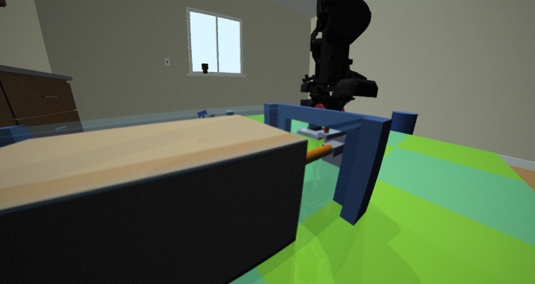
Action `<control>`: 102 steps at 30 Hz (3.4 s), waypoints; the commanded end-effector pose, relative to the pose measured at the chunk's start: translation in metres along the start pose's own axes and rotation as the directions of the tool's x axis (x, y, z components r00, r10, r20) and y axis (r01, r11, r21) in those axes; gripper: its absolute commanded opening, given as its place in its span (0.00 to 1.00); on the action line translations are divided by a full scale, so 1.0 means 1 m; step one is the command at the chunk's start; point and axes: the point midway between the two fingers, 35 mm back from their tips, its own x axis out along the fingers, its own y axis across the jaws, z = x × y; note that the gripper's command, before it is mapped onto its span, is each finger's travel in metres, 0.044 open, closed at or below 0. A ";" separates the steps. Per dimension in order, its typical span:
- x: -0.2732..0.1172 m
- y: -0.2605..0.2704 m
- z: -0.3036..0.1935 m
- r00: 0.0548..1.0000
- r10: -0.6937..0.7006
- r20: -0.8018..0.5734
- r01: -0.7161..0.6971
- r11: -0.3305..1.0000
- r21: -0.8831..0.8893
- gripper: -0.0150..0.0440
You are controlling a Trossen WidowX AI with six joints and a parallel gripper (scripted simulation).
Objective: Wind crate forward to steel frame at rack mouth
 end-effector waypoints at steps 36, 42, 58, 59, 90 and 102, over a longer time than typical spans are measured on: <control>0.000 -0.048 0.034 1.000 -0.028 0.014 0.028 1.000 -0.010 0.25; -0.001 -0.052 0.040 0.999 -0.028 0.014 0.029 1.000 -0.010 0.25; -0.001 -0.061 0.056 0.999 -0.029 0.016 0.029 1.000 -0.010 0.25; -0.001 -0.061 0.057 0.999 -0.029 0.016 0.029 1.000 -0.010 0.25; -0.002 -0.070 0.091 0.999 -0.030 0.020 0.030 0.999 -0.010 0.25; -0.002 -0.070 0.105 0.999 -0.030 0.021 0.030 0.999 -0.010 0.25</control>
